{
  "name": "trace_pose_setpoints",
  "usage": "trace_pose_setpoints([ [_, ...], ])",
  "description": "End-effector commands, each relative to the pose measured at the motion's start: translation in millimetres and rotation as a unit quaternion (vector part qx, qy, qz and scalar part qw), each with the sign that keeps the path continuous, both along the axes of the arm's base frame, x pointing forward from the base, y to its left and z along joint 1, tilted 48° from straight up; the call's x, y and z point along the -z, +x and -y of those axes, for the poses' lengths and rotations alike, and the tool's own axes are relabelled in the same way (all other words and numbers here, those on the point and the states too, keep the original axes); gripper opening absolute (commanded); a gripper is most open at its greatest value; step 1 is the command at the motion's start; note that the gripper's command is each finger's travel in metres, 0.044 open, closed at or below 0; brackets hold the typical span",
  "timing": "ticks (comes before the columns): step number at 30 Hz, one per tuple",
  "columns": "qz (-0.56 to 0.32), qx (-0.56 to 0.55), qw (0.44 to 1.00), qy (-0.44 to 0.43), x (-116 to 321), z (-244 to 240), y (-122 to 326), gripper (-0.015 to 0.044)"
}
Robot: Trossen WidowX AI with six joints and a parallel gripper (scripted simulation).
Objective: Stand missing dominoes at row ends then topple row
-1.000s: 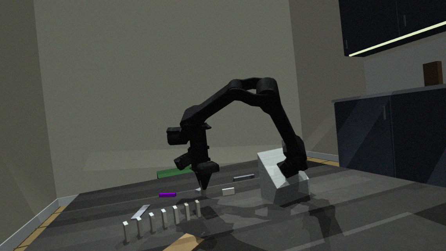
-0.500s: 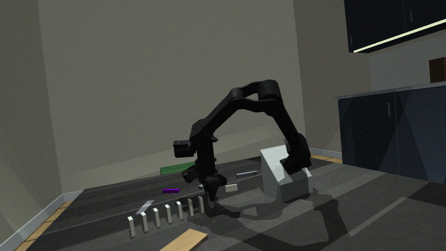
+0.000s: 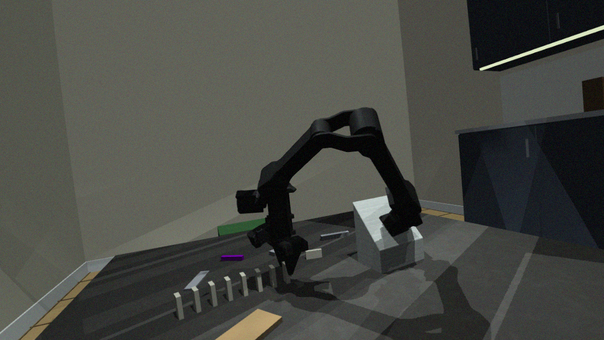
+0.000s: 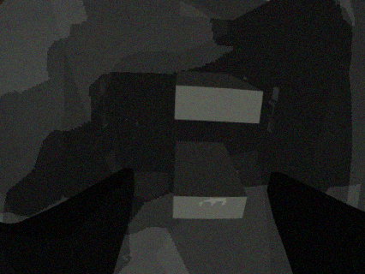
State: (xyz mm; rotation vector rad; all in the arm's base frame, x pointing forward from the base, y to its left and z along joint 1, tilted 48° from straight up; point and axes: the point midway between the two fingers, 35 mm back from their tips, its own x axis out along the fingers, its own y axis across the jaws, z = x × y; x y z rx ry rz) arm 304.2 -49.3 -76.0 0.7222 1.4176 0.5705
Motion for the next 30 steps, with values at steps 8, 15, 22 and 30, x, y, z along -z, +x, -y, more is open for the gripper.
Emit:
trace_pose_setpoints([
  [8,-0.001,0.002,1.0,-0.002,-12.9,17.9,2.3,0.044],
  [15,-0.001,0.0,1.0,-0.003,-84.7,95.2,-10.7,0.044],
  [22,-0.008,0.007,1.0,-0.003,-77.3,100.4,-17.7,0.044],
  [30,-0.091,0.083,0.992,0.004,26.2,109.4,-103.3,0.044],
])
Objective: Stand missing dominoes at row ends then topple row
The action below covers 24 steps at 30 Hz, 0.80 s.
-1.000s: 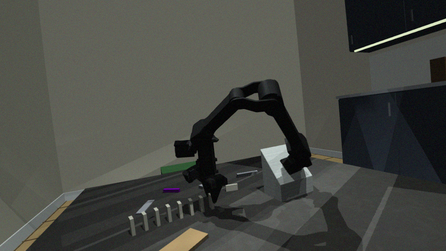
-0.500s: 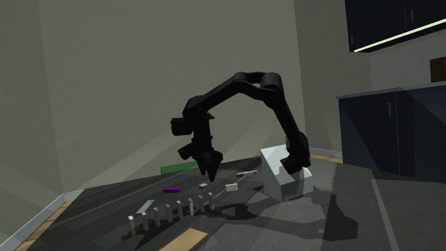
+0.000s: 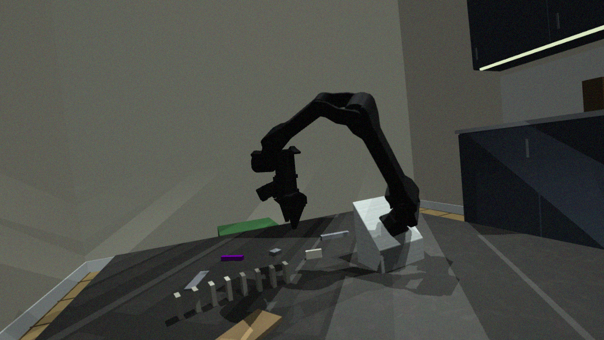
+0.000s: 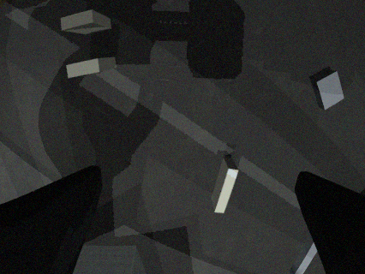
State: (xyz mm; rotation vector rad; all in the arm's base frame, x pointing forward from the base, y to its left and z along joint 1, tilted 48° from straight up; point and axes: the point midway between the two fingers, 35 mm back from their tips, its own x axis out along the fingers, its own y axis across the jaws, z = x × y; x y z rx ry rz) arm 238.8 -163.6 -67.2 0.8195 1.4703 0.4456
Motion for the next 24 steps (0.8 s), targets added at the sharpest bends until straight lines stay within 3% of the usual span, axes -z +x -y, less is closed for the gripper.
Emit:
trace_pose_setpoints([
  [1,-0.047,0.041,0.998,0.013,45.2,-7.5,-49.0,0.044],
  [8,-0.055,0.048,0.997,0.015,58.4,-15.1,-56.7,0.044],
  [14,-0.054,0.048,0.997,0.017,96.1,-57.2,-52.1,0.044],
  [24,-0.054,0.048,0.997,0.017,100.8,-65.3,-49.9,0.044],
])
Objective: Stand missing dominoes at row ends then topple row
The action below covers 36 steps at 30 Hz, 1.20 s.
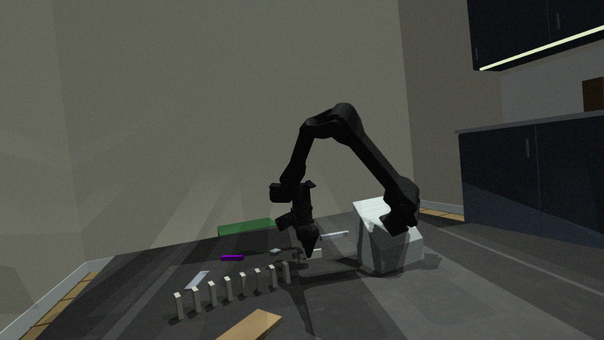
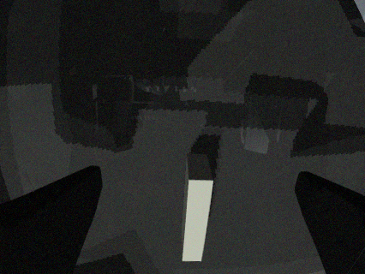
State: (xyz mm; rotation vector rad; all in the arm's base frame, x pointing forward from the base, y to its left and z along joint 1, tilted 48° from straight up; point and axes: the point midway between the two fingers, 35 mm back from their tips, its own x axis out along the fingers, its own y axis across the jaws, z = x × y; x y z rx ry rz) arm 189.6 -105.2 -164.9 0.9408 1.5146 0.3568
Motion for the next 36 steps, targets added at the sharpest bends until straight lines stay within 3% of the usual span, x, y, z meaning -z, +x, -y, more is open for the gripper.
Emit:
trace_pose_setpoints([
  [1,-0.003,0.001,1.0,0.004,4.1,-8.1,-0.6,0.044],
  [11,-0.003,0.001,1.0,0.004,7.8,-12.6,-0.3,0.044],
  [27,-0.003,0.001,1.0,0.004,7.8,-12.6,-0.3,0.0029],
  [36,-0.003,0.001,1.0,0.004,3.0,-6.8,-0.8,0.0029],
])
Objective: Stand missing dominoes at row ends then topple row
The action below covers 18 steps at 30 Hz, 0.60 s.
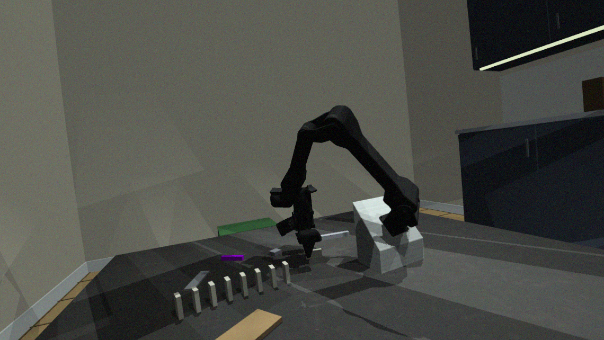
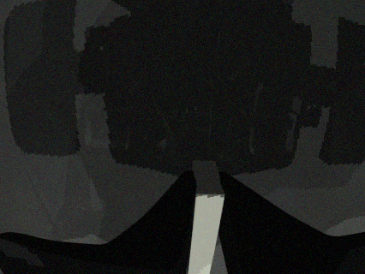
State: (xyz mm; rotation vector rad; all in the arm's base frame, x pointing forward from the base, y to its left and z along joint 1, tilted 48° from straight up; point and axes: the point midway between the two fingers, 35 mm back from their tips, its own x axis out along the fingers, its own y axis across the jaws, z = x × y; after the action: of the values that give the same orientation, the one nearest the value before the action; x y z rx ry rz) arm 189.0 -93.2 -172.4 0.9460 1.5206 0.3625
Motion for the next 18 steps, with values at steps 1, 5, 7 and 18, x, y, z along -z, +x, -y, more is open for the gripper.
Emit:
trace_pose_setpoints([
  [1,0.0,0.002,1.0,0.0,-10.6,12.4,-0.7,0.0029],
  [5,-0.001,0.002,1.0,-0.001,-41.8,48.8,-3.8,0.0029],
  [7,-0.001,0.002,1.0,-0.002,-57.9,67.4,-5.4,0.0029],
  [18,-0.003,0.002,1.0,-0.003,-102.5,116.9,-8.8,0.0029],
])
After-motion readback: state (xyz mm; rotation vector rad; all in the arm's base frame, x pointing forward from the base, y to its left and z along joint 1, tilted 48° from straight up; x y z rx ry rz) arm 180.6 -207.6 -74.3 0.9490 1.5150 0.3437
